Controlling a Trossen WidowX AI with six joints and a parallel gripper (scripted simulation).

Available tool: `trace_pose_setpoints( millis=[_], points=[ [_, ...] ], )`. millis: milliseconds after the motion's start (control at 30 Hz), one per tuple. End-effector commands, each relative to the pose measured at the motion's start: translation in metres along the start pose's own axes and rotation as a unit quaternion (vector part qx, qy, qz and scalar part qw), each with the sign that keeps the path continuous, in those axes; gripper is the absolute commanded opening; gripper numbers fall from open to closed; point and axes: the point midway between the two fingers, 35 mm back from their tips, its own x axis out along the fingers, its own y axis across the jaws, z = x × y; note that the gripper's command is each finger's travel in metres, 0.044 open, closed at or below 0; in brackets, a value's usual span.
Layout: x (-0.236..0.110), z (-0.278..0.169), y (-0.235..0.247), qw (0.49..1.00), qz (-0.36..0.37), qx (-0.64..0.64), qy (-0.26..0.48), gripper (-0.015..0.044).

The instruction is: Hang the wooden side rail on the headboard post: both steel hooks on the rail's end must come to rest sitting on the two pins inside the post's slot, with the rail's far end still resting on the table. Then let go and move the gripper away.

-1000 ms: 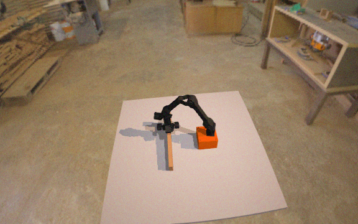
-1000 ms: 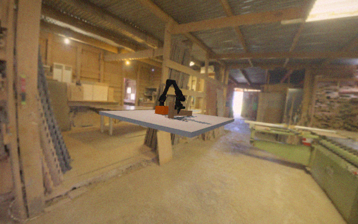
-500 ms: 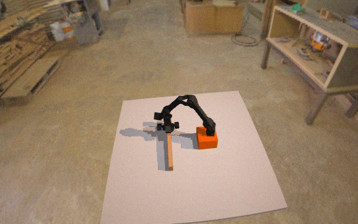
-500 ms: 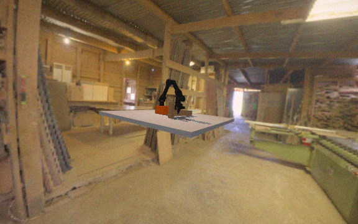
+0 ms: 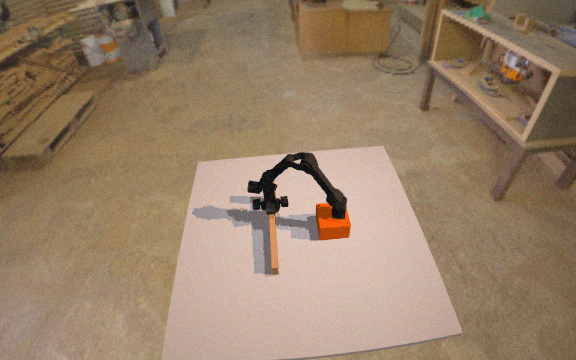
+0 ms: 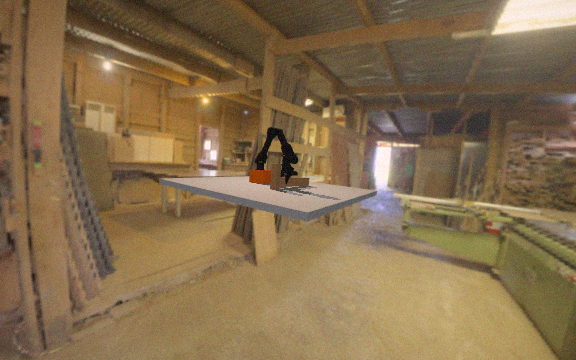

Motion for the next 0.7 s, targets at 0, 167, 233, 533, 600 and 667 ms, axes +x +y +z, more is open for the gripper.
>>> trace_pose_setpoints(
  millis=[0,167,233,533,600,667],
  points=[
    [-0.0014,-0.0016,-0.0010,1.000,-0.003,0.001,0.005,0.0000],
    [-0.0005,-0.0016,-0.0010,1.000,-0.003,0.001,0.005,0.0000],
    [-0.0002,-0.0016,-0.0010,1.000,-0.003,0.001,0.005,0.0000],
    [0.0013,-0.0016,-0.0010,1.000,-0.003,0.001,0.005,0.0000],
    [0.0016,-0.0016,-0.0010,1.000,-0.003,0.001,0.005,0.0000],
    [0.0020,-0.0016,-0.0010,1.000,-0.003,0.001,0.005,0.0000]
  ],
)
